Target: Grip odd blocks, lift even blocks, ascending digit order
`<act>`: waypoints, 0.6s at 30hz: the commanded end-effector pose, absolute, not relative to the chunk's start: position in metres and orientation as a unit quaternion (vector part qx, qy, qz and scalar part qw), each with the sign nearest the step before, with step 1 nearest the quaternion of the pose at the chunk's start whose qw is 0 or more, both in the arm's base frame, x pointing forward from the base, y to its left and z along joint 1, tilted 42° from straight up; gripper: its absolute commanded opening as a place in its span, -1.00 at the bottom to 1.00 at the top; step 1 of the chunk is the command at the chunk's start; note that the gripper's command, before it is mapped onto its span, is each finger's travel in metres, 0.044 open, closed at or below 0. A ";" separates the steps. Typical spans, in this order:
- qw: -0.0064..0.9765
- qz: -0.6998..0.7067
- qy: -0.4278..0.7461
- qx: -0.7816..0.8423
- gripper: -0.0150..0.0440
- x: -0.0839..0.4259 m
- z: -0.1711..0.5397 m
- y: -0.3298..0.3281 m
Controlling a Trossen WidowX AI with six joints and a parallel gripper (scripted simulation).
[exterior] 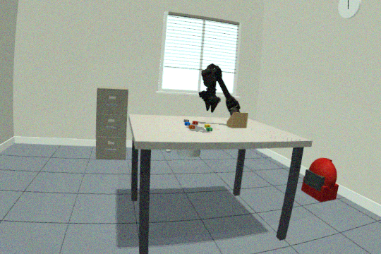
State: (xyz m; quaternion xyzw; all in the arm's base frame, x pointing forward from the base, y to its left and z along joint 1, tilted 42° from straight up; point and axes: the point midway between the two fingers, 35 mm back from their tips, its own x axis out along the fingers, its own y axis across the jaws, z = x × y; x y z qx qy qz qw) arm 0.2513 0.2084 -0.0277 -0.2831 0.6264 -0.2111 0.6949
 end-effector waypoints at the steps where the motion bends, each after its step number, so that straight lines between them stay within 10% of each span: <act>1: 0.696 -0.211 0.626 -0.281 0.86 0.276 -0.013 0.199; 18: 0.696 -0.214 0.624 -0.282 0.86 0.335 0.026 0.162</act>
